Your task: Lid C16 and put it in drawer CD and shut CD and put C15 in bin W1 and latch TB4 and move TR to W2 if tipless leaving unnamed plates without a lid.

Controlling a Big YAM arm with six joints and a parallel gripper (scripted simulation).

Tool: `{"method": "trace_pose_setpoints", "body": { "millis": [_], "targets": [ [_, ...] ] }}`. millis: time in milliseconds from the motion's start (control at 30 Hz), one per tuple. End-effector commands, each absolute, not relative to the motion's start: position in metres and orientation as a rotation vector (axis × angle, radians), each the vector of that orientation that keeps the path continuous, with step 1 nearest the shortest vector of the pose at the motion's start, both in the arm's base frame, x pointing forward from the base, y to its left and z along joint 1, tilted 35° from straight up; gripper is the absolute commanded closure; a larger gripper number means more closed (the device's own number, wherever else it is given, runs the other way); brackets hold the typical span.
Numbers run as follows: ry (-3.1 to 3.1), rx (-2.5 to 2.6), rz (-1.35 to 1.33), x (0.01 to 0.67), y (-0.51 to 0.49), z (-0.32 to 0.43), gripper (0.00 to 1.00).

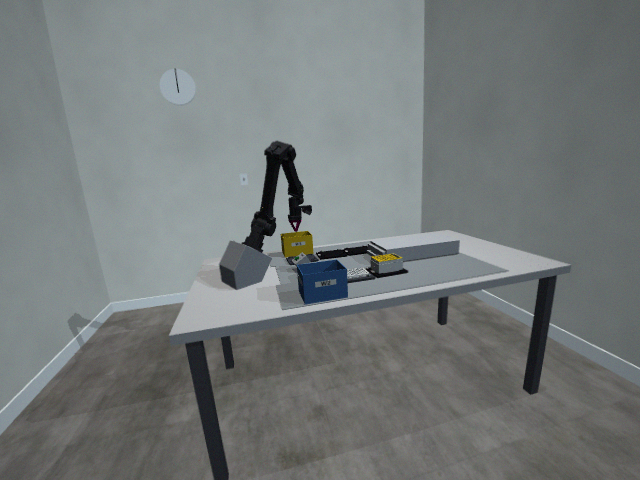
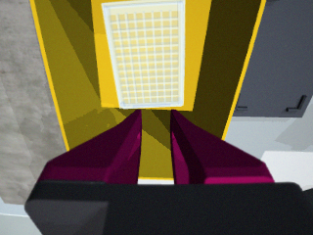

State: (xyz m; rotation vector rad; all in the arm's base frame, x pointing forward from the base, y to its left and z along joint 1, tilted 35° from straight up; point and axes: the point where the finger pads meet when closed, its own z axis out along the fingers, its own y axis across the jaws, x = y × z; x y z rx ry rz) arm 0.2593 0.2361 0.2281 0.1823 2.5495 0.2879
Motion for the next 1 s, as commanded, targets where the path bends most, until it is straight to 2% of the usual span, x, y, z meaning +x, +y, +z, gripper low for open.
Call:
{"method": "trace_pose_setpoints", "body": {
  "millis": [0,967],
  "targets": [
    [2.532,0.133,0.283,0.256,0.220,0.234,1.00],
    [2.534,0.131,0.275,0.221,0.122,0.203,1.00]
  ]
}}
